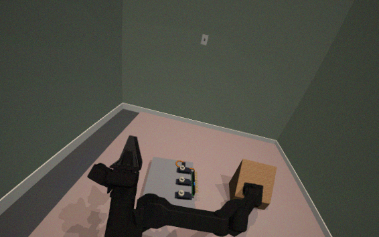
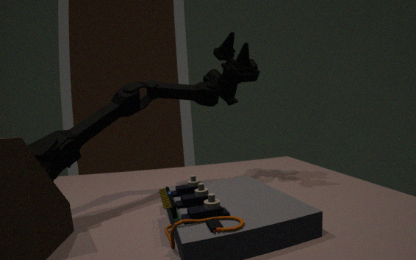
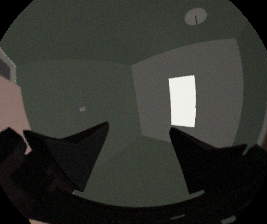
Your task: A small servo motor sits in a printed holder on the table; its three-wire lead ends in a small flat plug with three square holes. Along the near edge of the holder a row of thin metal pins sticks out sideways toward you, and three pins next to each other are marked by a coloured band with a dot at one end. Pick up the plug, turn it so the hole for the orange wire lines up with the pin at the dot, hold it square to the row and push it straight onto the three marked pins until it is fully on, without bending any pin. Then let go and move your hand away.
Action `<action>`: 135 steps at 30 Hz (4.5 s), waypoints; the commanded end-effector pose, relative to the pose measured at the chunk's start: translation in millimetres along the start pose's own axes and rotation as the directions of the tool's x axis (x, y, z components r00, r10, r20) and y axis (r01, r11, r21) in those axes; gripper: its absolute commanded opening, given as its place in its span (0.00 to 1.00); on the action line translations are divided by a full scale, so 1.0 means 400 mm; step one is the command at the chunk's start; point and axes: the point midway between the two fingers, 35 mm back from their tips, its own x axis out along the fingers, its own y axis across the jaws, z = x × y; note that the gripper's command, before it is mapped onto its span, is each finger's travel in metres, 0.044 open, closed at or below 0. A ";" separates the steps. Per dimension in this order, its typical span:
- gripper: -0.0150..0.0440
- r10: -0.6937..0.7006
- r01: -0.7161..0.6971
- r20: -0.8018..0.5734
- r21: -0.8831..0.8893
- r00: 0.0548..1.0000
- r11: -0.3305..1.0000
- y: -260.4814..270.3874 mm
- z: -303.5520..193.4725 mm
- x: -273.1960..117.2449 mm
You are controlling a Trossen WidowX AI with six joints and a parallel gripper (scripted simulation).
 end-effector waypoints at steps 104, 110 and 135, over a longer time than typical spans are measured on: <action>0.45 0.254 -0.998 0.966 0.055 0.055 0.009 0.069 -0.426 -0.348; 0.45 0.380 -0.997 0.924 0.065 0.045 -0.040 0.139 -0.391 -0.331; 0.45 0.827 -0.907 0.559 0.315 -0.060 -0.279 0.477 -0.341 -0.226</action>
